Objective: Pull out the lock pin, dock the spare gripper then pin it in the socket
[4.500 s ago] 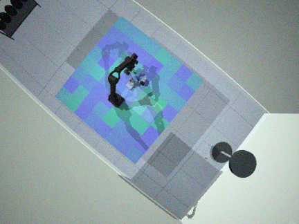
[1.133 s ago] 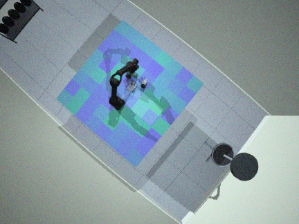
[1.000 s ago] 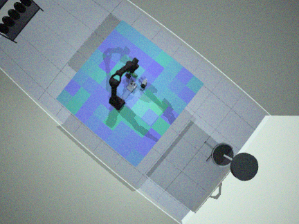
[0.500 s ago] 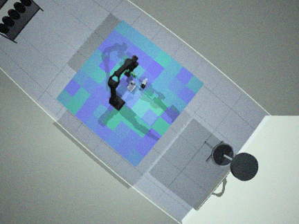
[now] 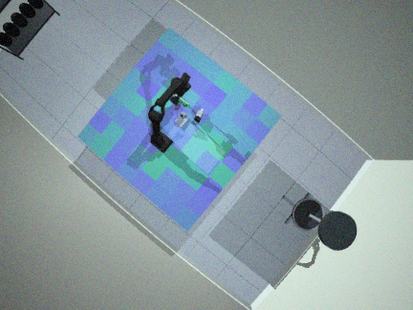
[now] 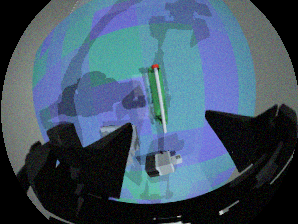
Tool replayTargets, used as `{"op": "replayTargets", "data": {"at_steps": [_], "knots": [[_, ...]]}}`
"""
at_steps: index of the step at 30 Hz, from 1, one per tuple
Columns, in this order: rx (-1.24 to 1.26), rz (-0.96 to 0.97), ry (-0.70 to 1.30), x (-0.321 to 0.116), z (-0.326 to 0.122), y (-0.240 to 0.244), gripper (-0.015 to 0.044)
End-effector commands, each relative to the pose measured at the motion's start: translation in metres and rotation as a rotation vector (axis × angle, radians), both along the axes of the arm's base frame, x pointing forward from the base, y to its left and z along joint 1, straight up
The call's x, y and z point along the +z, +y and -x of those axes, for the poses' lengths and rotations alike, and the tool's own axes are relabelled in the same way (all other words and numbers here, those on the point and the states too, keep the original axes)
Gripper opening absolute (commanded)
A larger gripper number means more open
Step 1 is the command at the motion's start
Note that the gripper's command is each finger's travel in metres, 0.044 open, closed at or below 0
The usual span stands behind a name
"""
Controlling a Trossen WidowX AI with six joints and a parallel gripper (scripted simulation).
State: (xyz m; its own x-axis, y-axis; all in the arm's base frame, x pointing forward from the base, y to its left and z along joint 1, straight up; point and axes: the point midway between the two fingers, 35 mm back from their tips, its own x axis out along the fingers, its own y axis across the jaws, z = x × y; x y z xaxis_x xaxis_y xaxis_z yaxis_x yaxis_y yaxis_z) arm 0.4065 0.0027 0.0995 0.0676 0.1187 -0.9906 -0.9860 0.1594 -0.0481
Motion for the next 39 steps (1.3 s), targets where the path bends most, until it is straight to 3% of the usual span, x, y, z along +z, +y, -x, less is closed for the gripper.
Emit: {"op": "replayTargets", "data": {"at_steps": [1, 4, 6, 21, 30, 39], "knots": [[0.000, 0.001, -0.012, 0.025, 0.000, 0.000, 0.0440], [0.000, 0.001, -0.013, 0.035, 0.001, 0.000, 0.0440], [-0.076, -0.005, -0.008, 0.027, -0.001, -0.006, 0.0387], [-1.820, -0.108, 0.244, 0.014, 0.023, -0.127, 0.0000], [-2.859, -0.143, 0.397, 0.007, 0.054, -0.193, 0.0000], [-2.935, -0.145, 0.408, 0.006, 0.057, -0.198, 0.0000]]}}
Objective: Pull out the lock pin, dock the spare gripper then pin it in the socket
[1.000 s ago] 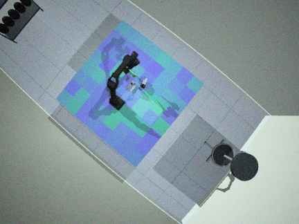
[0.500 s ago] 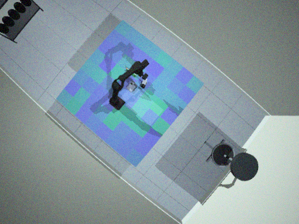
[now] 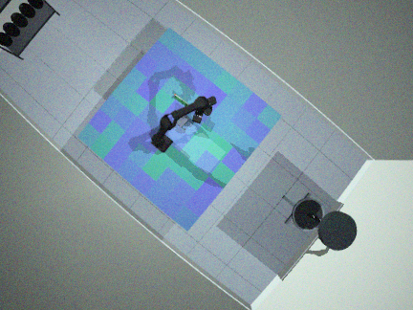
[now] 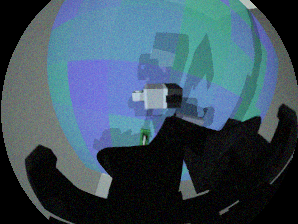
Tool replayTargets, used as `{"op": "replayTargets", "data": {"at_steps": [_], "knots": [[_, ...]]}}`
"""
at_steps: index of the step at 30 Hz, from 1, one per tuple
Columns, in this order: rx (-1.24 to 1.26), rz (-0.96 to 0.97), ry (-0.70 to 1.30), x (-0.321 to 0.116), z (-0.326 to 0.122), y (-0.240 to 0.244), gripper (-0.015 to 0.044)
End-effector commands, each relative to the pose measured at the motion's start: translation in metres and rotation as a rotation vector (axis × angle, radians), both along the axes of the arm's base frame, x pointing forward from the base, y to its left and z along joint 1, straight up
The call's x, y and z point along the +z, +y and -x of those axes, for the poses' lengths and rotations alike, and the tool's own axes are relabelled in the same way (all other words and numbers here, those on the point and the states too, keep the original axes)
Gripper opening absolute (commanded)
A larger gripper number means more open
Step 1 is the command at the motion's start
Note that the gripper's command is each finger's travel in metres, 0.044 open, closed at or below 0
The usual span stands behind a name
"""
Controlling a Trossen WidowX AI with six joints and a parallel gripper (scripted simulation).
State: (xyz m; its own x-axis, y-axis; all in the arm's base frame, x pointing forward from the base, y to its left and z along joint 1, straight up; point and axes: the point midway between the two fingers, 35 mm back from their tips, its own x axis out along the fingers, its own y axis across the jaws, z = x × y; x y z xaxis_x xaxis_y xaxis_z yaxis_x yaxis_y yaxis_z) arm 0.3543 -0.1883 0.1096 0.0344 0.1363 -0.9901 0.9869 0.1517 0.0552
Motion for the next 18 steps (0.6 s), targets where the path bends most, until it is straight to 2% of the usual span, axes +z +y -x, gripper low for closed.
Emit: {"op": "replayTargets", "data": {"at_steps": [1, 7, 18], "knots": [[-0.133, -0.021, 0.027, -0.004, 0.005, -0.007, 0.0000], [-0.133, -0.021, 0.027, -0.010, 0.004, -0.008, 0.0000], [-0.133, -0.021, 0.027, -0.073, 0.003, -0.009, 0.0000]]}}
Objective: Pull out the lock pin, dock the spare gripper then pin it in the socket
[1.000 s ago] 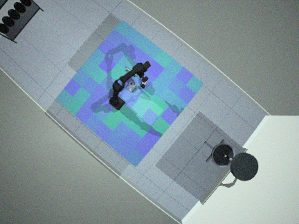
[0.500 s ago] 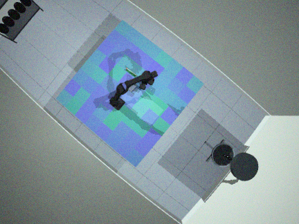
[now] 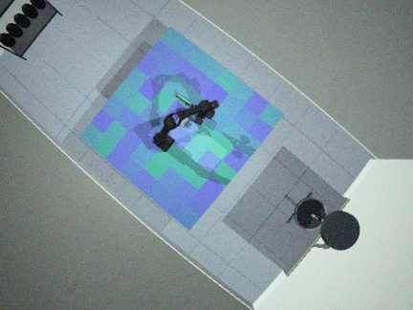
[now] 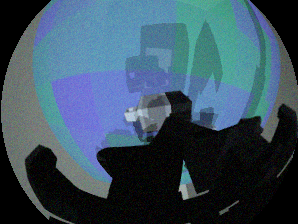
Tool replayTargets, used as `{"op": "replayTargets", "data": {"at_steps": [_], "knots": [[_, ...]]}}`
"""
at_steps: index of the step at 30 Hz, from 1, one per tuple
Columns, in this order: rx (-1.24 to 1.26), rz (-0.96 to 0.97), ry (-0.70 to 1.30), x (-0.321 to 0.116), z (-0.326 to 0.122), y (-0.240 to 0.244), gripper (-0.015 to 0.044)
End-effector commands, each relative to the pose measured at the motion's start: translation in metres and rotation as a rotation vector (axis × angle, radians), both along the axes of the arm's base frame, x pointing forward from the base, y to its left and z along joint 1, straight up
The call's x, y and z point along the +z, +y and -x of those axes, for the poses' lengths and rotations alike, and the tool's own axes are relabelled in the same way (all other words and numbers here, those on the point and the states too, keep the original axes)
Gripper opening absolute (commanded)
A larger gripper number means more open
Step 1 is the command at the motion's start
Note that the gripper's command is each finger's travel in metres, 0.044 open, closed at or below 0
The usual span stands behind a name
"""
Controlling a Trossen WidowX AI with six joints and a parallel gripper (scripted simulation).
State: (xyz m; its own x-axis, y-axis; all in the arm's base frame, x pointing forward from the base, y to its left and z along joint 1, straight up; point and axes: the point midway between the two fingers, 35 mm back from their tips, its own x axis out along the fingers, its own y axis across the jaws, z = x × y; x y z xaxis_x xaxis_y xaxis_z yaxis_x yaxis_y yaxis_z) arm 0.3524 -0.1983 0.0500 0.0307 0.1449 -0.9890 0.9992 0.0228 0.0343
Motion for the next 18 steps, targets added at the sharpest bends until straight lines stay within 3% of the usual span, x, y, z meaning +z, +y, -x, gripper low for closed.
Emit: {"op": "replayTargets", "data": {"at_steps": [1, 18], "knots": [[-0.004, -0.008, 0.004, -0.013, 0.001, 0.001, 0.0000], [-0.004, -0.008, 0.005, -0.033, 0.001, -0.001, 0.0000]]}}
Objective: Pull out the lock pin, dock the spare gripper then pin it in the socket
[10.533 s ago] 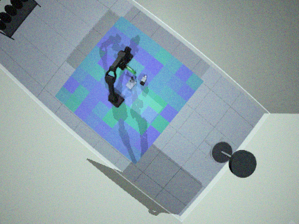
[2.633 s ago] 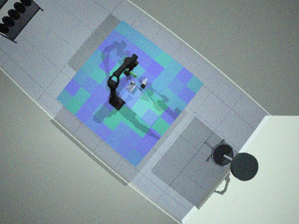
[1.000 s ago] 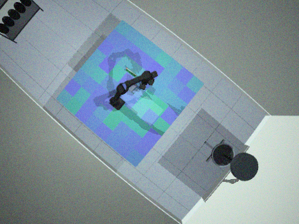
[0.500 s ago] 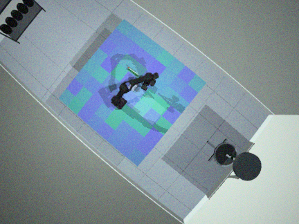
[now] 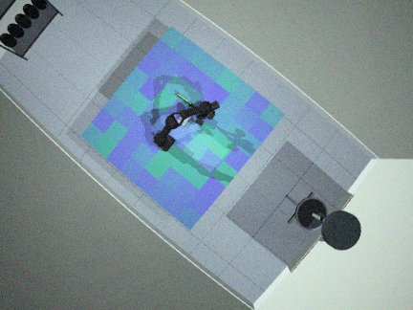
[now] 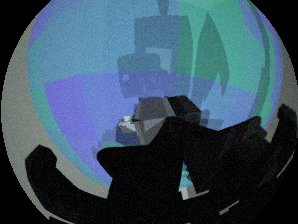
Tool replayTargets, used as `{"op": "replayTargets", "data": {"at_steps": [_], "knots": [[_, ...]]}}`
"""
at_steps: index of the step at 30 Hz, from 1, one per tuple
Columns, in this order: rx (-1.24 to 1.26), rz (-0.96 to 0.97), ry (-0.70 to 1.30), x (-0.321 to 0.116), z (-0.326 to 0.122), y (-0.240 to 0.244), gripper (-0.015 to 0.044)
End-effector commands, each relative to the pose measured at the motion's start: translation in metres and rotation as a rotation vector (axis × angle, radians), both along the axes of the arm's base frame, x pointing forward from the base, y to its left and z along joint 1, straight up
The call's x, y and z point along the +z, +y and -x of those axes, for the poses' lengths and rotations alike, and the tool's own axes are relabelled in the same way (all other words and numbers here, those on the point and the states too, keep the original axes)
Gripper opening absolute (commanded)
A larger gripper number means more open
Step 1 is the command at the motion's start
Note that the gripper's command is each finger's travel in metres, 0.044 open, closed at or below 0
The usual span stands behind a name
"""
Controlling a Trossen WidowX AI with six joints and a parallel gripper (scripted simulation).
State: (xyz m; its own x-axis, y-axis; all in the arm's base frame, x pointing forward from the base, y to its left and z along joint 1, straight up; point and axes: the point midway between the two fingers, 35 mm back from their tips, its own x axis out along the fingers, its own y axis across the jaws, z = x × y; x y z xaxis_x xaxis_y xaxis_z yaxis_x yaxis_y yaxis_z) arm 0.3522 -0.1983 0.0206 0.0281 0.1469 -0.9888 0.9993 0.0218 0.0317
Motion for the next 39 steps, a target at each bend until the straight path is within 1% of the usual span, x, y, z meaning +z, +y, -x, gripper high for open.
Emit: {"op": "replayTargets", "data": {"at_steps": [1, 39], "knots": [[-0.003, -0.006, 0.002, -0.004, 0.000, -0.002, 0.0000], [-0.003, -0.004, 0.002, -0.006, 0.000, -0.022, 0.0000]]}}
